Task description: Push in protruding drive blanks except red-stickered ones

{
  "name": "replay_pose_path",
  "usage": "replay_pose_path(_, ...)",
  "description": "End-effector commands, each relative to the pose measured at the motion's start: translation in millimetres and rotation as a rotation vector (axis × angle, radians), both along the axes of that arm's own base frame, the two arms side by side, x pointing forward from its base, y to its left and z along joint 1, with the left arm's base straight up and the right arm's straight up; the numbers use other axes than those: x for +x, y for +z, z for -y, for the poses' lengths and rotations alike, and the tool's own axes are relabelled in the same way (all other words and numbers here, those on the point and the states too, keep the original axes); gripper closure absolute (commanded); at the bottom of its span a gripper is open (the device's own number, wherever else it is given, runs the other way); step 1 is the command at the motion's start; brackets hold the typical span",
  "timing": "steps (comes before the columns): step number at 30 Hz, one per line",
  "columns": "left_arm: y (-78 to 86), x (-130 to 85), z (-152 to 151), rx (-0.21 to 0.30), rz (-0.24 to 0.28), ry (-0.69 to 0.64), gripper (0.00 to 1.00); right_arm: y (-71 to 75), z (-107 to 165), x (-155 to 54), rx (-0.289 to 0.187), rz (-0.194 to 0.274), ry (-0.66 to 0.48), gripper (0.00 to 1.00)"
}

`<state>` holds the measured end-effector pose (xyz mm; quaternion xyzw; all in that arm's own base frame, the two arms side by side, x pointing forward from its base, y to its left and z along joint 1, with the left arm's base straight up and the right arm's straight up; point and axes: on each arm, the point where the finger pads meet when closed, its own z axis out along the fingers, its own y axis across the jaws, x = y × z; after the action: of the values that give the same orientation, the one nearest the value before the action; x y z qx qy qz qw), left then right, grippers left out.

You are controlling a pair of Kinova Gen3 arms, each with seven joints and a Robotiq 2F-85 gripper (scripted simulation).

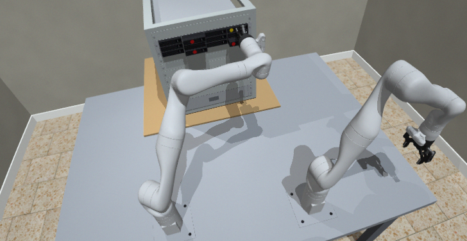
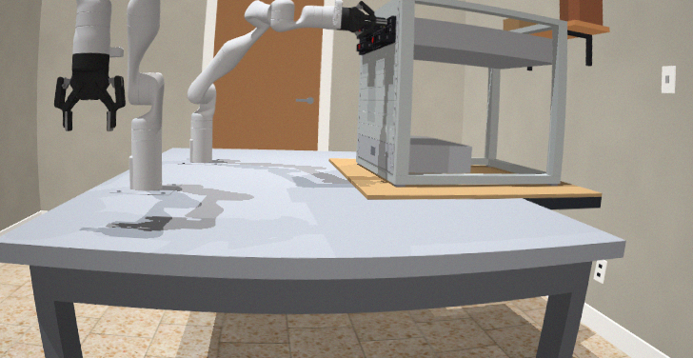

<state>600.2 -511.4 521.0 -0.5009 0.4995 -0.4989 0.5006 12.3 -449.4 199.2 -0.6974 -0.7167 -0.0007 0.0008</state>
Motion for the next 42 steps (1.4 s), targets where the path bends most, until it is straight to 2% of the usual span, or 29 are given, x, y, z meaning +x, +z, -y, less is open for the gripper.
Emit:
replay_pose_path(1,1.7,-0.2,-0.3,-0.002,0.002,0.000,0.903,0.8,0.4,0.0,-0.002,0.000,0.000,0.002)
replay_pose_path(13,1.7,-6.1,-0.3,-0.002,0.002,0.000,0.903,0.8,0.4,0.0,-0.002,0.000,0.000,0.002)
replay_pose_path(17,1.6,-21.3,-0.2,-0.002,0.002,0.000,0.903,0.8,0.4,0.0,-0.002,0.000,0.000,0.002)
replay_pose_path(19,1.6,-21.3,-0.2,-0.002,0.002,0.000,0.903,0.8,0.4,0.0,-0.002,0.000,0.000,0.002)
replay_pose_path(31,1.4,-86.9,0.1,-0.002,0.002,0.000,0.903,0.8,0.4,0.0,-0.002,0.000,0.000,0.002)
replay_pose_path(40,1.4,-96.4,0.1,-0.002,0.001,0.000,0.903,0.8,0.4,0.0,-0.002,0.000,0.000,0.002)
replay_pose_path(41,1.4,-96.4,0.1,-0.002,0.001,0.000,0.002,0.8,0.4,0.0,-0.002,0.000,0.000,0.002)
replay_pose_path(42,1.4,-96.4,0.1,-0.002,0.001,0.000,0.002,0.8,0.4,0.0,-0.002,0.000,0.000,0.002)
